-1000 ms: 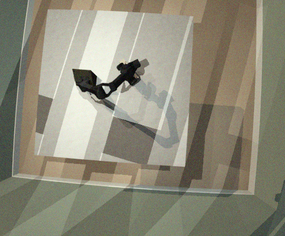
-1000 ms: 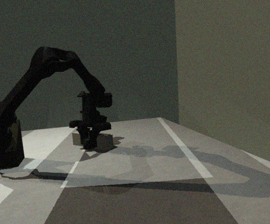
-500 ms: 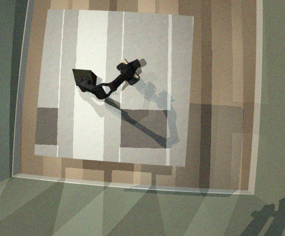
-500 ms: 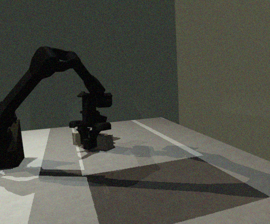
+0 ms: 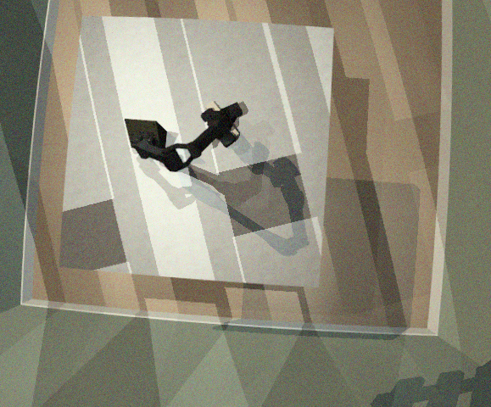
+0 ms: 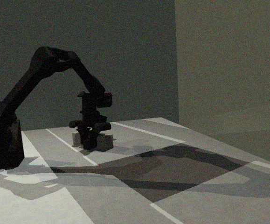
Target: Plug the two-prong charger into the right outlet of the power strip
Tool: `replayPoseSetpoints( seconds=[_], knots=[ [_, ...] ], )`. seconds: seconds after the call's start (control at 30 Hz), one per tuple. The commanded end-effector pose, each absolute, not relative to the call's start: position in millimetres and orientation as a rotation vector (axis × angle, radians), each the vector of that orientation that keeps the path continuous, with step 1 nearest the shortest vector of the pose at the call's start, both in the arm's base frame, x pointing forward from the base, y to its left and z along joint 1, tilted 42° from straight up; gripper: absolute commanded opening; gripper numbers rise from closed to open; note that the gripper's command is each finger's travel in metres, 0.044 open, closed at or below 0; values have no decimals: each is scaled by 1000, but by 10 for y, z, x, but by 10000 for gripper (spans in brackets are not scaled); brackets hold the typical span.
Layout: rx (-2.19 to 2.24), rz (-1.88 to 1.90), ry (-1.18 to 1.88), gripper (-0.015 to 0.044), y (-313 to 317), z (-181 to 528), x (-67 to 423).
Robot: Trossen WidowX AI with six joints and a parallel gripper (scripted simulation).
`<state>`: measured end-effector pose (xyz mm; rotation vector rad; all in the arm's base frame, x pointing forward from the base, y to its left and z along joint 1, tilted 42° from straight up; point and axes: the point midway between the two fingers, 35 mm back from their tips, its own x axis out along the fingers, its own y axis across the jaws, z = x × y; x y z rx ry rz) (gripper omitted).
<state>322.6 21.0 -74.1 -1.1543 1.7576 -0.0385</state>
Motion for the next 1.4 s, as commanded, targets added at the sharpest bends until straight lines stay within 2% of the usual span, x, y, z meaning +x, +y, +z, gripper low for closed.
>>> replayPoseSetpoints(
  seconds=[0.0,0.3,0.87,1.37],
  knots=[
    [-1154,-38,1758,0,210,-741,3226],
    [-1154,-38,1758,0,210,-741,3226],
    [-1154,-38,1757,440,210,-741,3225],
    [-1152,-37,1752,440,189,-723,3194]
  ],
)
